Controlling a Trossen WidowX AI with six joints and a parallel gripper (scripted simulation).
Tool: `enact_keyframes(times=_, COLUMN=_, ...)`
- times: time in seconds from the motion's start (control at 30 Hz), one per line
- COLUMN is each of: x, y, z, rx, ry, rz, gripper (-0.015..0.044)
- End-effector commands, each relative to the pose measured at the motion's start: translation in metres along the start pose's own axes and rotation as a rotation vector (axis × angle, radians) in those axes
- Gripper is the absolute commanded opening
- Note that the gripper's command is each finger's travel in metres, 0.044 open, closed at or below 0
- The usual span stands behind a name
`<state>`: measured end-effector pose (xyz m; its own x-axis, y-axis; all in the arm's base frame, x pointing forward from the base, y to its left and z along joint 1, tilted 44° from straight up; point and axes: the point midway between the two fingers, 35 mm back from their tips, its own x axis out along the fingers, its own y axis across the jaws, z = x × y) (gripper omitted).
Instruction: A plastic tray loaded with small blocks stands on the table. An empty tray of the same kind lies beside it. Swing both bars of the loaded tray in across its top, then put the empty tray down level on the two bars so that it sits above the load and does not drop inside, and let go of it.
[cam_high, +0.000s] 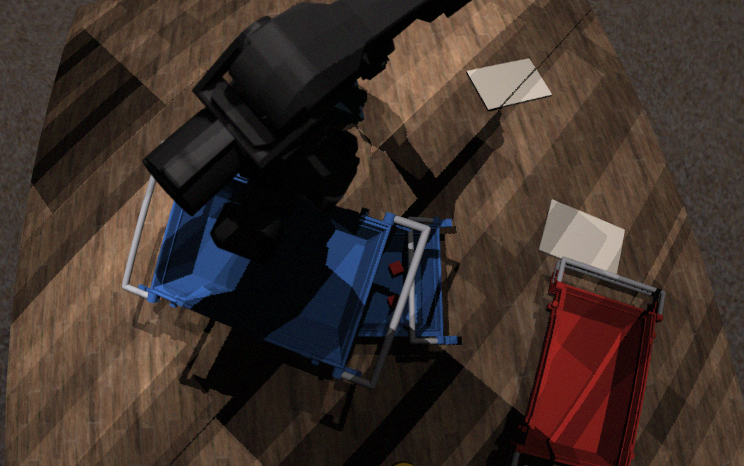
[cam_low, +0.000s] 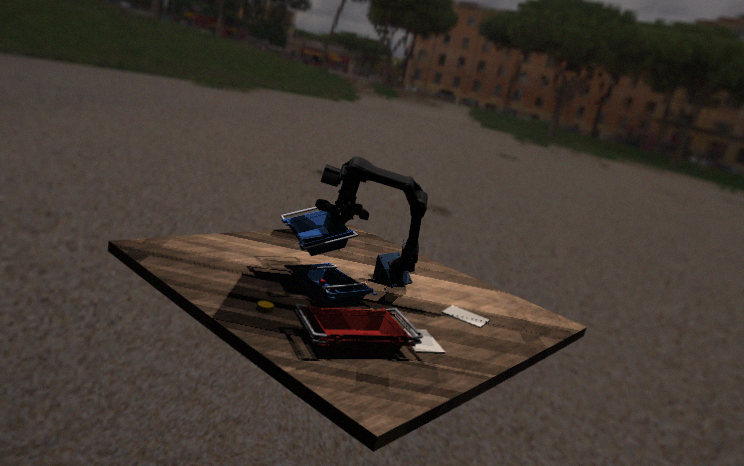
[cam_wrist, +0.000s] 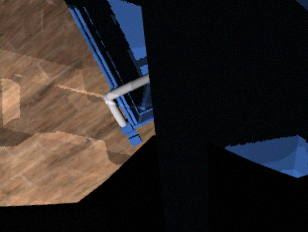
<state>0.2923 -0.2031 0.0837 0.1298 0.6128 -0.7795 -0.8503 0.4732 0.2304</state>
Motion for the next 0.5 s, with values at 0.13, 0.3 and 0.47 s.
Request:
enact_keyframes(times=0.13, x=0.003, y=0.011, z=0.048, rx=-0.140, ry=-0.030, rz=-0.012, gripper=0.0000)
enact_keyframes(times=0.3, x=0.007, y=0.020, z=0.073, rx=-0.214, ry=-0.045, rz=-0.009, gripper=0.0000)
enact_keyframes(times=0.47, x=0.007, y=0.020, z=0.074, rx=-0.217, ry=-0.046, rz=-0.009, gripper=0.0000)
